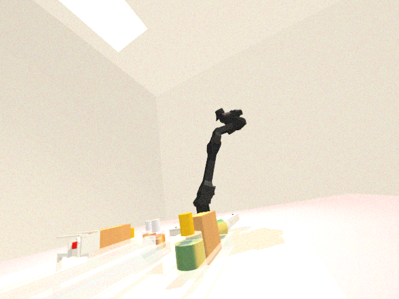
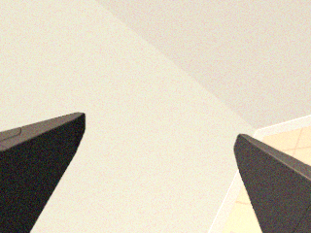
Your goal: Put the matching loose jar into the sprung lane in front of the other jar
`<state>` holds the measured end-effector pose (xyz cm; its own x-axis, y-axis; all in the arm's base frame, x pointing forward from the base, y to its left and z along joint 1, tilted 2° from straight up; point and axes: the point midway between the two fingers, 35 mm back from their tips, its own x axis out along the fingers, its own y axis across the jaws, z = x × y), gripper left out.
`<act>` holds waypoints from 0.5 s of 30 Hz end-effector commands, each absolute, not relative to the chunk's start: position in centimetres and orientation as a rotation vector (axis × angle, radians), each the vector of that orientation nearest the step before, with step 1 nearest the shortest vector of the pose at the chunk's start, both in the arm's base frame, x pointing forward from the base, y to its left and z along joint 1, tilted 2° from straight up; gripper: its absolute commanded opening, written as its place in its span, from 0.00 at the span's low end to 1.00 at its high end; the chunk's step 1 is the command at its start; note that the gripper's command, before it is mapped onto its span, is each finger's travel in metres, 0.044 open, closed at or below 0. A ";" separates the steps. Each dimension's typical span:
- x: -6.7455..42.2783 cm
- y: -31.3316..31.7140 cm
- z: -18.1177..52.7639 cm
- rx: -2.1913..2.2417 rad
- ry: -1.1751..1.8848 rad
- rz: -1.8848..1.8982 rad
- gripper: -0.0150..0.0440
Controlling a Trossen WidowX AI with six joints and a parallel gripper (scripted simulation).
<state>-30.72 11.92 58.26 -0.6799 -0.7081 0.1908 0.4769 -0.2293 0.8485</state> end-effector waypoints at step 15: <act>-27.2 24.7 60.4 -0.194 -1.473 -2.114 1.00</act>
